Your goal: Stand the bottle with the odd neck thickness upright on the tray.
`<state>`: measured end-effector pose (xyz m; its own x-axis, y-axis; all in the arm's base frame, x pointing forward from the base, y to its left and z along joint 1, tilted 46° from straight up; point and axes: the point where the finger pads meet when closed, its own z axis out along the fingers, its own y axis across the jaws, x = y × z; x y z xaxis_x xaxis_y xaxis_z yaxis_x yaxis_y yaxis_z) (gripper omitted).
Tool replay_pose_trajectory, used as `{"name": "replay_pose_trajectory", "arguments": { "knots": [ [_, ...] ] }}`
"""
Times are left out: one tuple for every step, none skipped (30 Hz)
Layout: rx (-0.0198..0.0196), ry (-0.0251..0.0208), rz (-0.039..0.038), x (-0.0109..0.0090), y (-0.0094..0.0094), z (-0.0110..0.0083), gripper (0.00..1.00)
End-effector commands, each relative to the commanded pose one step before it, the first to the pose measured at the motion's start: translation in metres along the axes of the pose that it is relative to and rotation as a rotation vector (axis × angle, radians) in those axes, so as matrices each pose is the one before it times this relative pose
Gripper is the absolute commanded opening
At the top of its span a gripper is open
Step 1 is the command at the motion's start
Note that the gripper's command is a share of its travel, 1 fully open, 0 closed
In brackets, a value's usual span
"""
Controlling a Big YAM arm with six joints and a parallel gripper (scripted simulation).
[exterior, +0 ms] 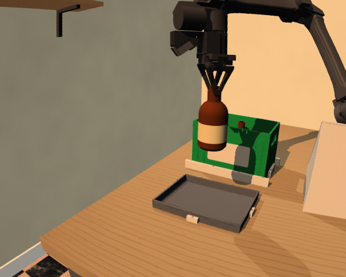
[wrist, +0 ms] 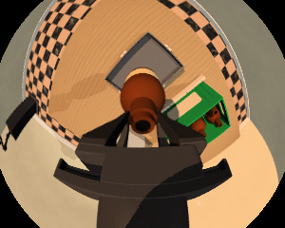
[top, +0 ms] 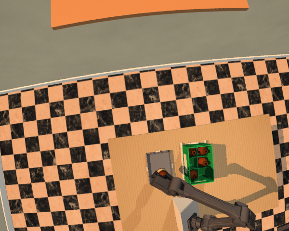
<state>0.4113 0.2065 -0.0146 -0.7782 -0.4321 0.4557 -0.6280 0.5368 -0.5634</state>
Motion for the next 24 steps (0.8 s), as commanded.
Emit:
{"name": "replay_pose_trajectory", "arguments": {
  "knots": [
    [-0.00675,0.00366,-0.00065,-0.00369,-0.00287,0.01257,0.0],
    [0.00038,0.00191,-0.00133,-0.00009,0.0006,0.0031,0.0],
    [0.00125,0.00202,-0.00151,-0.00013,0.00054,0.00331,0.0],
    [-0.0021,-0.01336,0.00938,-0.00505,-0.00278,-0.00268,0.0],
    [-0.00121,-0.0081,0.00573,-0.00308,-0.00171,-0.00055,0.0],
    [0.00171,0.01091,-0.00764,0.00527,0.00194,0.00658,0.0],
    [0.00036,0.00228,-0.00156,0.00376,-0.0003,0.00313,0.0],
    [0.00035,0.00225,-0.00157,-0.00007,0.00072,0.00381,0.0],
    [0.00057,0.0039,-0.00277,-0.00016,0.00127,0.00464,0.0],
    [0.00033,0.00233,-0.00165,-0.00006,0.00076,0.00398,0.0],
    [-0.00031,-0.00225,0.00162,-0.00087,-0.00049,0.00214,0.0],
    [0.0,0.0,0.0,0.0,0.0,0.0,0.0],
    [0.0,0.0,0.0,0.0,0.0,0.0,0.0],
    [-0.00509,-0.03898,0.02805,-0.01546,-0.00864,-0.01184,0.0],
    [-0.00028,-0.00338,0.00256,0.00024,-0.00126,0.0015,0.0],
    [0.00288,0.02212,-0.01588,0.01163,0.00399,0.01078,0.0],
    [0.00228,0.01832,-0.01326,0.00583,0.00443,0.01024,0.0],
    [0.00053,0.00438,-0.00319,-0.00008,0.00145,0.00511,0.0],
    [0.0,0.00004,-0.00002,0.00006,0.0,0.00317,0.0],
    [0.0,0.00004,-0.00002,0.00006,0.0,0.00318,0.0],
    [0.0,0.00004,-0.00002,0.00006,0.0,0.00319,0.0],
    [0.0,0.00004,-0.00002,0.00006,0.0,0.00319,0.0],
    [-0.00155,-0.01619,0.01203,-0.00697,-0.00373,-0.00278,0.0],
    [-0.00022,-0.00308,0.00235,-0.00132,-0.00074,0.00206,0.0]
  ]
}}
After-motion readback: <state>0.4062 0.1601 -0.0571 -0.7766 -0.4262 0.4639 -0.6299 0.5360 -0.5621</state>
